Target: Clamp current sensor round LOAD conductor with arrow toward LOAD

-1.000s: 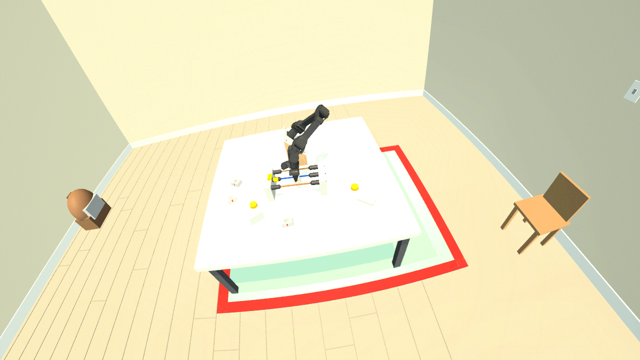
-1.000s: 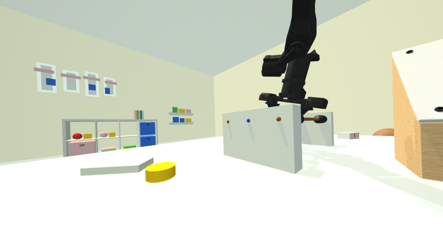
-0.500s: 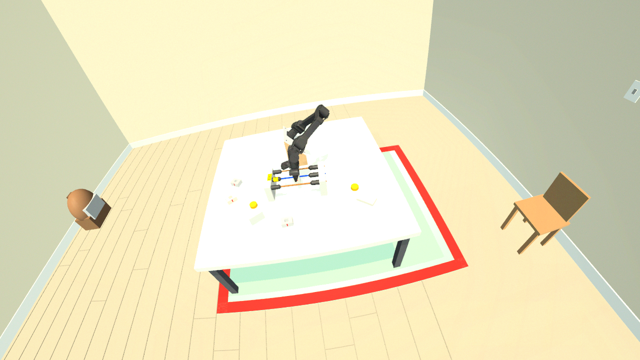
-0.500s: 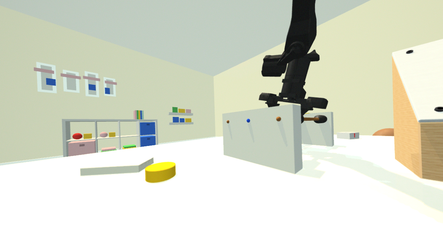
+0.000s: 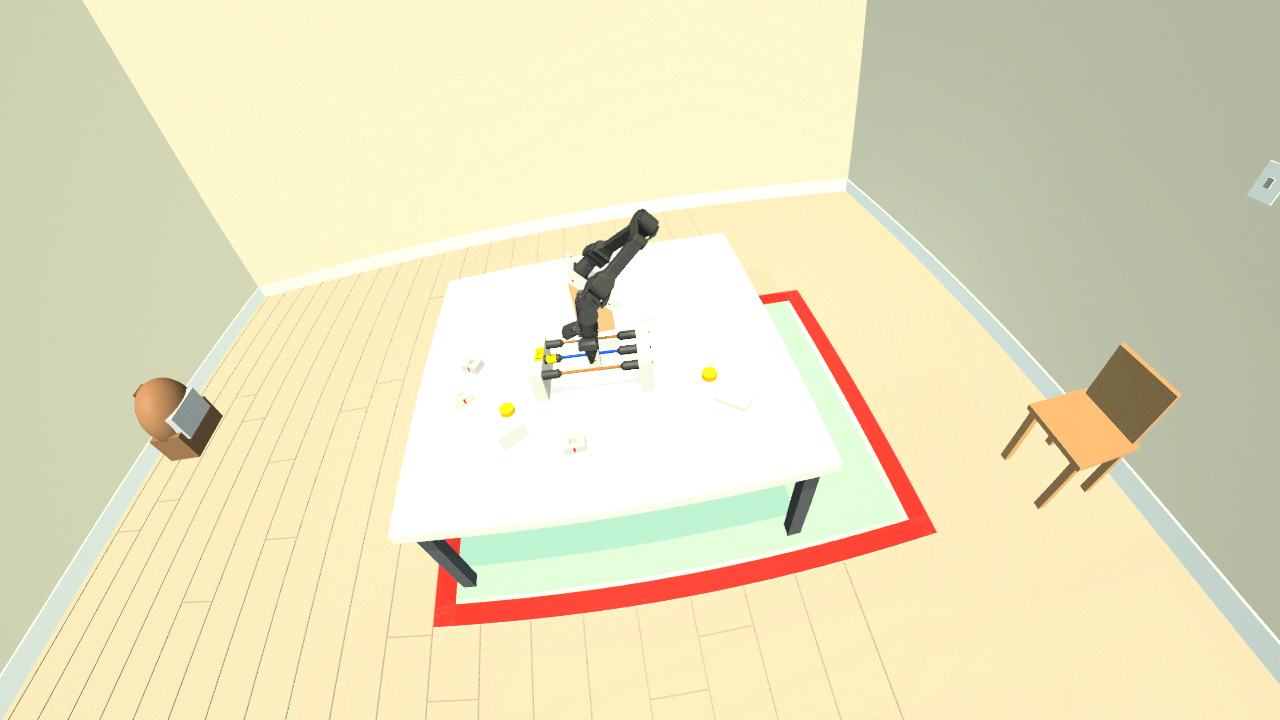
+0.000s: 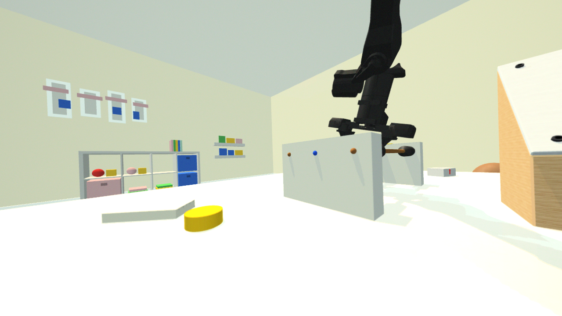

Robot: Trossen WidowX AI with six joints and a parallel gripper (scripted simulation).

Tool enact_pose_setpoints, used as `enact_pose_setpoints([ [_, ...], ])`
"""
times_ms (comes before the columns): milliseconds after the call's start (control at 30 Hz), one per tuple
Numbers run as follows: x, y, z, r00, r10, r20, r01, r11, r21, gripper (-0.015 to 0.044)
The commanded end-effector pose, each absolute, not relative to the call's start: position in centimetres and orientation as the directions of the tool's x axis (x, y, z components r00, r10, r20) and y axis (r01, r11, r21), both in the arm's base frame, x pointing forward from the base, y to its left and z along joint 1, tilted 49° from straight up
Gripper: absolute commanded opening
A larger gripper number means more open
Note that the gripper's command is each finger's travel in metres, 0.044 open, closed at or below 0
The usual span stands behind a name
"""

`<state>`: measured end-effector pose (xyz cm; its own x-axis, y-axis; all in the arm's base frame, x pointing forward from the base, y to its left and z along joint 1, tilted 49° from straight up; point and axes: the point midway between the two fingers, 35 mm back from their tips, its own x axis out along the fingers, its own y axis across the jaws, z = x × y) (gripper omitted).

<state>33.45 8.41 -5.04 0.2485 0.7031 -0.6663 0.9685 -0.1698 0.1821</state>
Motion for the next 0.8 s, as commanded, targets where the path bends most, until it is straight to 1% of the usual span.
enact_pose_setpoints([
  [0, 33.45, 8.41, -5.04, 0.248, 0.703, -0.666, 0.969, -0.17, 0.182, 0.0123],
  [67, 33.45, 8.41, -5.04, 0.248, 0.703, -0.666, 0.969, -0.17, 0.182, 0.0109],
  [200, 33.49, 8.36, -5.16, 0.221, 0.707, -0.672, 0.975, -0.152, 0.16, 0.0004],
  [267, 33.53, 8.3, -5.25, 0.192, 0.712, -0.675, 0.981, -0.134, 0.138, 0.0],
  [300, 33.28, 8.34, -5.07, 0.221, 0.706, -0.673, 0.975, -0.156, 0.156, 0.0],
  [767, 33.4, 8.33, -5.06, 0.22, 0.706, -0.673, 0.975, -0.153, 0.158, 0.0],
])
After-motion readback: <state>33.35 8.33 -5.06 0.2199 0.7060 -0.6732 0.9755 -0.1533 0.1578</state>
